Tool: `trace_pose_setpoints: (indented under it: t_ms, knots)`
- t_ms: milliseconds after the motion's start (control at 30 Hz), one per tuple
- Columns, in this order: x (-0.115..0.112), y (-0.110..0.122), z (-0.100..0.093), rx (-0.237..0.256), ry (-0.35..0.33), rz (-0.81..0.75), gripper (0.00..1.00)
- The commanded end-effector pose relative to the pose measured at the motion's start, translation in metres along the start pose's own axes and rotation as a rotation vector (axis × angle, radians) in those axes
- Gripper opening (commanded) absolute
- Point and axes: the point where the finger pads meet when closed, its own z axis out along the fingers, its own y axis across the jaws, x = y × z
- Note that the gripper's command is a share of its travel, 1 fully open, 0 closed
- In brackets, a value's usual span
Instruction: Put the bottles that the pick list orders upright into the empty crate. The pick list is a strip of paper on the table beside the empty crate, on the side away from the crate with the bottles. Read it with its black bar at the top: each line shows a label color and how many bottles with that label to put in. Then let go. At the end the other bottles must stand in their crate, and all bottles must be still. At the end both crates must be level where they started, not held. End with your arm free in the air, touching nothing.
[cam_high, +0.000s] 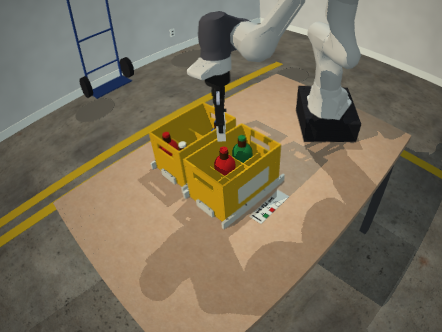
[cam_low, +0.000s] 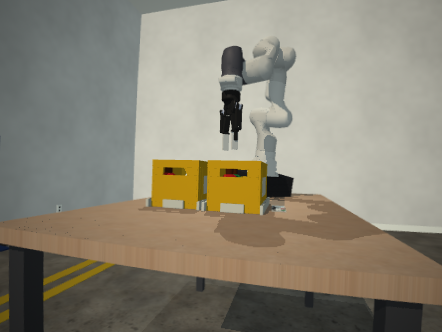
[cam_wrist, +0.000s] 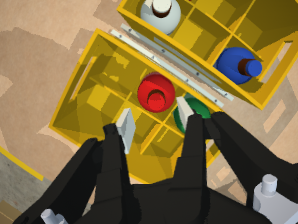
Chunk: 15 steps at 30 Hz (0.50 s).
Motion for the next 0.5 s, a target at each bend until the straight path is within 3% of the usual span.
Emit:
trace_pose_setpoints:
  t_ms: [0, 333, 467]
  knots:
    - [0.001, 0.002, -0.001, -0.001, 0.000, 0.006, 0.38]
    - [0.001, 0.005, -0.001, -0.001, 0.000, 0.006, 0.38]
    - [0.018, 0.014, -0.001, -0.001, 0.000, 0.006, 0.38]
